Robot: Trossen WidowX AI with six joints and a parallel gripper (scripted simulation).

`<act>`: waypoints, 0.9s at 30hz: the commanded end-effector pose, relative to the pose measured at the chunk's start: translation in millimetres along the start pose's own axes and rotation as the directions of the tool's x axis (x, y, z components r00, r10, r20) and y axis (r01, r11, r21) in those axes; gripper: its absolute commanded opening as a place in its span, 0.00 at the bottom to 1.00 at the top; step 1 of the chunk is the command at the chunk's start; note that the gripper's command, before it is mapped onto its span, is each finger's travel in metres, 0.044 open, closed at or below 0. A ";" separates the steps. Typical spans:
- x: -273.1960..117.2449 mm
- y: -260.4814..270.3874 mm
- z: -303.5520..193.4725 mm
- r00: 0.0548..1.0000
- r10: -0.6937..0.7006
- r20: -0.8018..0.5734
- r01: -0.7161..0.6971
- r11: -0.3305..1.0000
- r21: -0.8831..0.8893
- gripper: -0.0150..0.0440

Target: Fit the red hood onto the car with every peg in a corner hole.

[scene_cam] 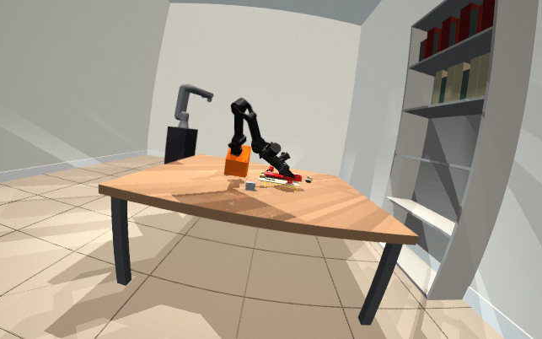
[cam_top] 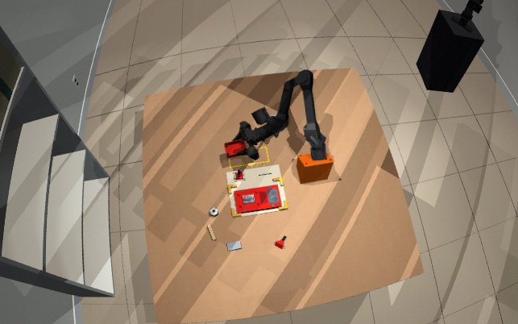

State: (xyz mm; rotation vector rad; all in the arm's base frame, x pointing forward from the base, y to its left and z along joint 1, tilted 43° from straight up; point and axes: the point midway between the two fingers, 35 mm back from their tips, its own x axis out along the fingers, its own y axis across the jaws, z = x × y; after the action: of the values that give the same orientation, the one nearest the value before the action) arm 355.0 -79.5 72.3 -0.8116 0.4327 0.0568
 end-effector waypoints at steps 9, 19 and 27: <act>-9.2 1.0 12.3 1.000 -0.001 0.001 0.001 0.999 0.045 0.25; -8.1 0.6 11.5 1.000 -0.001 0.001 0.000 0.948 0.319 0.25; -7.9 0.5 11.4 1.000 -0.001 0.001 0.000 0.834 0.551 0.25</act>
State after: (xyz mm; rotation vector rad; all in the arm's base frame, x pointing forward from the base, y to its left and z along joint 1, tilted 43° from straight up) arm 351.4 -69.9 81.8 -0.3404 0.4238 -0.0462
